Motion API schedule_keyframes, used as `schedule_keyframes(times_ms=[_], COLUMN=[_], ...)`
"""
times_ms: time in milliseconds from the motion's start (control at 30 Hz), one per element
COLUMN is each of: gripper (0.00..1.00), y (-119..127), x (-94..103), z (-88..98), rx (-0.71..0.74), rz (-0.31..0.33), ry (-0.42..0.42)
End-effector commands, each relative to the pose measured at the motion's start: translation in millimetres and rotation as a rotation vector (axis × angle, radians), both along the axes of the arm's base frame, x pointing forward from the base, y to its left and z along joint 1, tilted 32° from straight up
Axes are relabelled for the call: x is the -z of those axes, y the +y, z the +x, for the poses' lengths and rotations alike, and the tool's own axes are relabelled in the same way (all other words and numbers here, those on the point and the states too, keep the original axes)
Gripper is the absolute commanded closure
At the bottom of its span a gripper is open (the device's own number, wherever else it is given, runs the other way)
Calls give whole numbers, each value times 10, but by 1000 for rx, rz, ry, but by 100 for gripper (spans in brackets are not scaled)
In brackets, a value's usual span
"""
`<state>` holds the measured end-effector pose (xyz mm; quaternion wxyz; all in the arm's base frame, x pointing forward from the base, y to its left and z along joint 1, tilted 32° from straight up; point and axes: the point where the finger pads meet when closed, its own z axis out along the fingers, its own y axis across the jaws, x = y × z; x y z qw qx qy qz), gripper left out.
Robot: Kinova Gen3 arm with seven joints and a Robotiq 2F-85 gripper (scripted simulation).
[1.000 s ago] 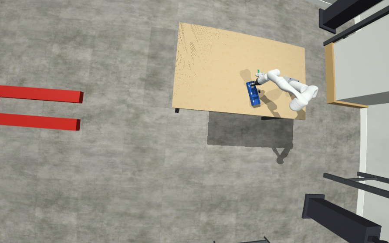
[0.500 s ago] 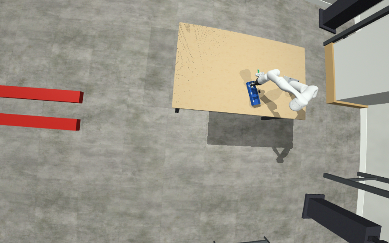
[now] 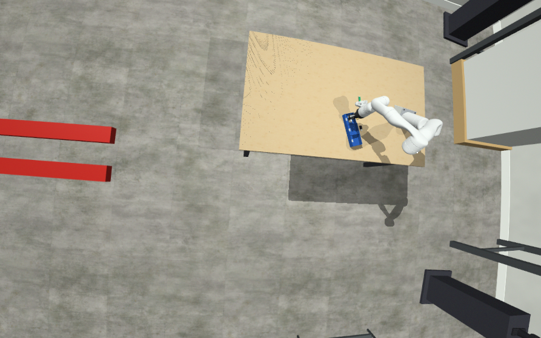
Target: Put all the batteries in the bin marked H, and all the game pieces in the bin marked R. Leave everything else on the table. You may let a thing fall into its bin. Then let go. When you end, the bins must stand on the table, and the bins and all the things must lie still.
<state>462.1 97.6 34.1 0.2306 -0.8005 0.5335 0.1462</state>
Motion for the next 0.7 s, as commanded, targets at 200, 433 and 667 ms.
schedule_keyframes(times_ms=[200,433,667], gripper=[68,68,68], y=[-69,-119,-154], x=[-81,-161,-218], z=[4,6,5], rx=[5,5,5], rz=[0,0,0], ry=[2,1,1])
